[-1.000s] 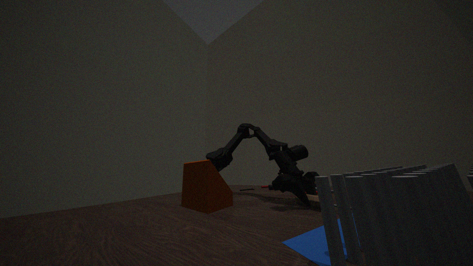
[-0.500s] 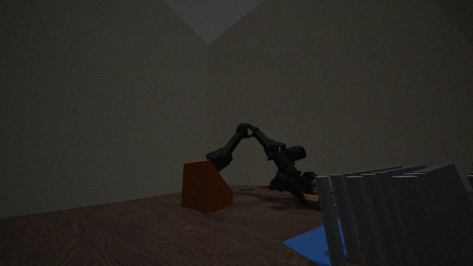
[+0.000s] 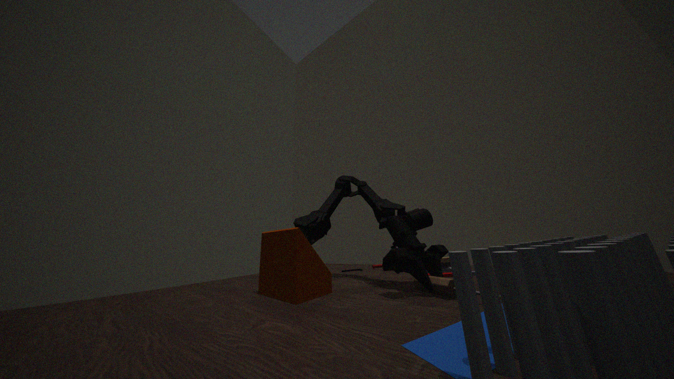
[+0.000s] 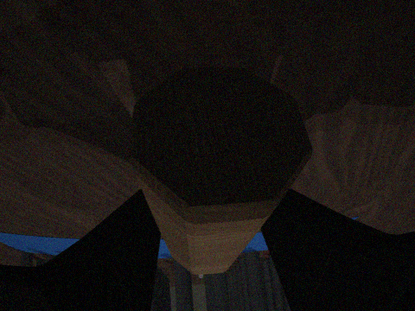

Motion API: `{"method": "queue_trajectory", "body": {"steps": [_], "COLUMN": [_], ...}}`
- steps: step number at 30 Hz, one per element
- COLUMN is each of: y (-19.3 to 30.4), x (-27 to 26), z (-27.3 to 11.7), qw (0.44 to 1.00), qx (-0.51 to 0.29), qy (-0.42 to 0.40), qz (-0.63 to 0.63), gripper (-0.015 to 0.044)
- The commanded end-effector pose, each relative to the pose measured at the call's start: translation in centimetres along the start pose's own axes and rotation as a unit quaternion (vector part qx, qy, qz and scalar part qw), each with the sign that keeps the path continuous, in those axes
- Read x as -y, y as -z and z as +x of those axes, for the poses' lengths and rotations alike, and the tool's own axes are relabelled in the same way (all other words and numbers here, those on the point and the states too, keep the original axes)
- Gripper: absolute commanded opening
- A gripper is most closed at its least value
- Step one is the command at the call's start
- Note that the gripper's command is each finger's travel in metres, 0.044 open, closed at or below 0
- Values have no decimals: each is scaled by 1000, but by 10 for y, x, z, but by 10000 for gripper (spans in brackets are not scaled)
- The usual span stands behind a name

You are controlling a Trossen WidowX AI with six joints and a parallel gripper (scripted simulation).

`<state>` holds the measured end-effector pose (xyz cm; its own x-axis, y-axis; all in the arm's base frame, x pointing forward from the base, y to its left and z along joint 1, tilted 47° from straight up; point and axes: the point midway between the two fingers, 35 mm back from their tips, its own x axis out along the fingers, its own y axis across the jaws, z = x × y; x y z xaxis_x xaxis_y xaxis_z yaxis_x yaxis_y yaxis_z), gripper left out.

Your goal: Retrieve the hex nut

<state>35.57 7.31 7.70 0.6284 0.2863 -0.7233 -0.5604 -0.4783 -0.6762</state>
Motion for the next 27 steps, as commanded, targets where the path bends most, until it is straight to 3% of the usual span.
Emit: {"method": "queue_trajectory", "body": {"steps": [1, 27], "y": [-2, -17], "x": [-1, 0], "z": [-2, -12], "qw": [1000, 1000], "qx": [-1, -1], "qy": [-1, -1], "qz": [3, 3], "gripper": [0, 0]}}
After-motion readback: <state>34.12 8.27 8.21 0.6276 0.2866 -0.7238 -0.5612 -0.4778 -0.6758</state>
